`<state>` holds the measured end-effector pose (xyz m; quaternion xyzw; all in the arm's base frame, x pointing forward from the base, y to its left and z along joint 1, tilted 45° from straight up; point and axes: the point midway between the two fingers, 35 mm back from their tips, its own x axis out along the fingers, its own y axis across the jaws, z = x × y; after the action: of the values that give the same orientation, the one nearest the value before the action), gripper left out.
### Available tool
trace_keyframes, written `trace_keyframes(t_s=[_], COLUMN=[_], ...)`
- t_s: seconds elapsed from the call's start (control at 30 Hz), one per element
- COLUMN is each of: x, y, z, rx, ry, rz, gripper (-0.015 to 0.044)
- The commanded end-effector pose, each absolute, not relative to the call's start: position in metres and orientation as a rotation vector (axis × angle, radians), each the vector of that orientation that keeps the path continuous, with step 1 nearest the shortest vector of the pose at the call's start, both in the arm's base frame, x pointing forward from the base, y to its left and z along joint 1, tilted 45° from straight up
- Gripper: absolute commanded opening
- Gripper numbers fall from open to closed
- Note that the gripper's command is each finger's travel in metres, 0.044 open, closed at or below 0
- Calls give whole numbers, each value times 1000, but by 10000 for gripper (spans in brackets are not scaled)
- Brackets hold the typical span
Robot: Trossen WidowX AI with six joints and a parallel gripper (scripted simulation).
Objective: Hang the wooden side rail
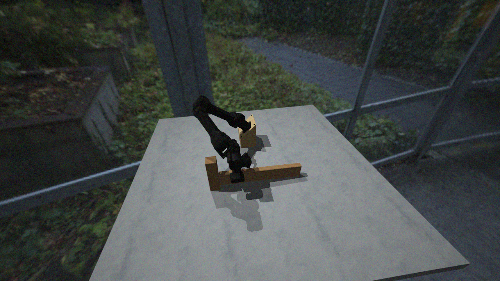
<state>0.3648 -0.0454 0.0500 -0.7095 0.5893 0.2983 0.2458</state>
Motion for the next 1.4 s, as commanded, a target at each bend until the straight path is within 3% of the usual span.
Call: trace_keyframes(t_s=[0.0, 1.37], x=[366, 367], y=[-44, -49], z=[53, 49], rx=[-1944, -1944], ry=[1597, 1597], rz=[799, 799], gripper=[0, 0])
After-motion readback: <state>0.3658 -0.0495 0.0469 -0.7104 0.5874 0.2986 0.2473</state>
